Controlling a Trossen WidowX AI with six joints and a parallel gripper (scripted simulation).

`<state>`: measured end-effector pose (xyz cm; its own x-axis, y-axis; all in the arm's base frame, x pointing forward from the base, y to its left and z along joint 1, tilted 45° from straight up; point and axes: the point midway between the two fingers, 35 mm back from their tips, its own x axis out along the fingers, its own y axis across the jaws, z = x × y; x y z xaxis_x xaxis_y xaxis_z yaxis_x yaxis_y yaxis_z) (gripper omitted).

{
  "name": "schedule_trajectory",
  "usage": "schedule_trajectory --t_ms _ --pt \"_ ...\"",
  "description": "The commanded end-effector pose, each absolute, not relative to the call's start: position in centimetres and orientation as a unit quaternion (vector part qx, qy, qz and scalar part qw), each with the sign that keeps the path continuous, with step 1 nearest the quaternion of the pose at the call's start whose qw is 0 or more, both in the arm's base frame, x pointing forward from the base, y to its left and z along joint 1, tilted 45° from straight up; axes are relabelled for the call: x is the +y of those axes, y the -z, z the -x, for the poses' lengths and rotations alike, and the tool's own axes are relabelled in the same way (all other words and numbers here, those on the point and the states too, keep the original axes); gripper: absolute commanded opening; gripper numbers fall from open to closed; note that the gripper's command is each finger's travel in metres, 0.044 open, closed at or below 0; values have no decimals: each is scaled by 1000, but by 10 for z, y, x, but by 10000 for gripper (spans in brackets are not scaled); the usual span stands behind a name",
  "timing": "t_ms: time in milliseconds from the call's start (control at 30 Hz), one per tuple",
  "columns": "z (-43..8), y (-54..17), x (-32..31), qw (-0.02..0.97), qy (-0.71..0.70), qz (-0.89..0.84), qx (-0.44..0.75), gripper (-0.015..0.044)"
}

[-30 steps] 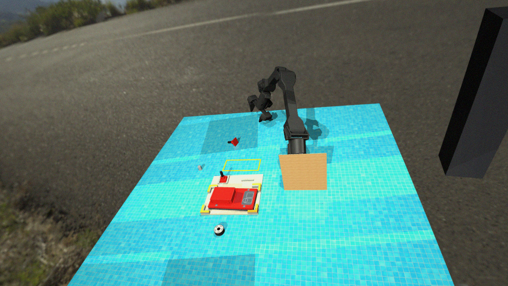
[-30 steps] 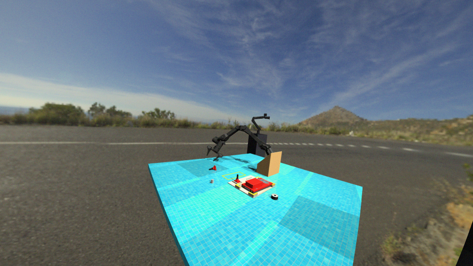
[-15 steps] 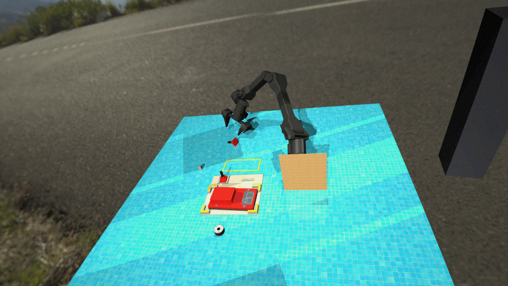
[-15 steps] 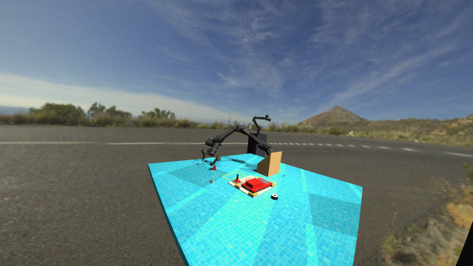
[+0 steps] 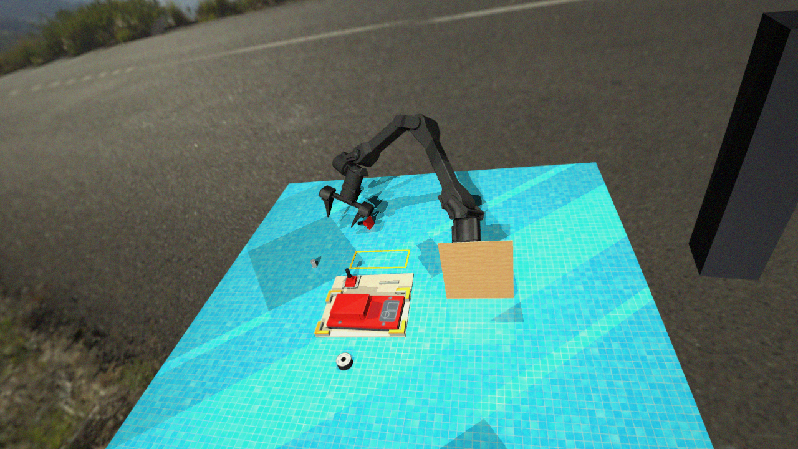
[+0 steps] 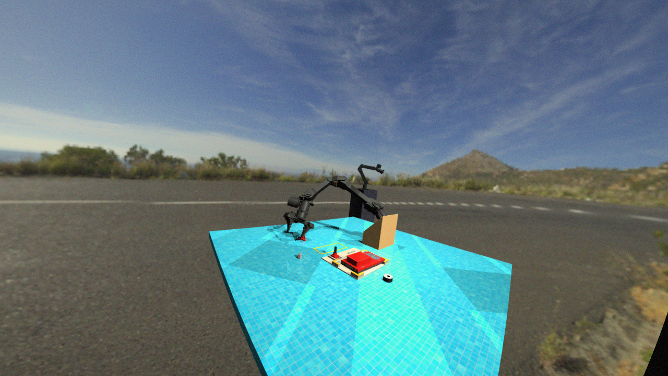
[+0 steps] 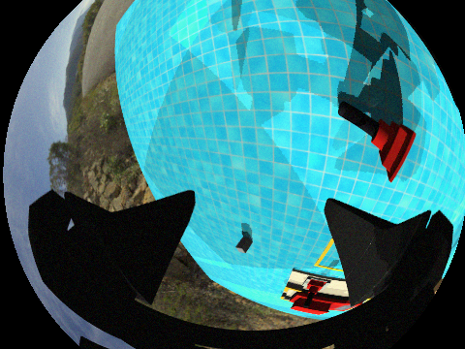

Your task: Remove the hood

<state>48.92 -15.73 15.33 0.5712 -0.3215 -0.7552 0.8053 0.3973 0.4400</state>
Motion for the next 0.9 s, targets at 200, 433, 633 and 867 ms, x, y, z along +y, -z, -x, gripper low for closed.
schedule_trajectory --t_ms 200,433,633,867 --pt "-476 -62 -57 786 345 -264 440 440" --pt "-445 -7 8 779 320 -121 526 440" --pt "-405 32 57 763 276 34 583 440" --pt "-348 69 100 721 228 228 613 440"
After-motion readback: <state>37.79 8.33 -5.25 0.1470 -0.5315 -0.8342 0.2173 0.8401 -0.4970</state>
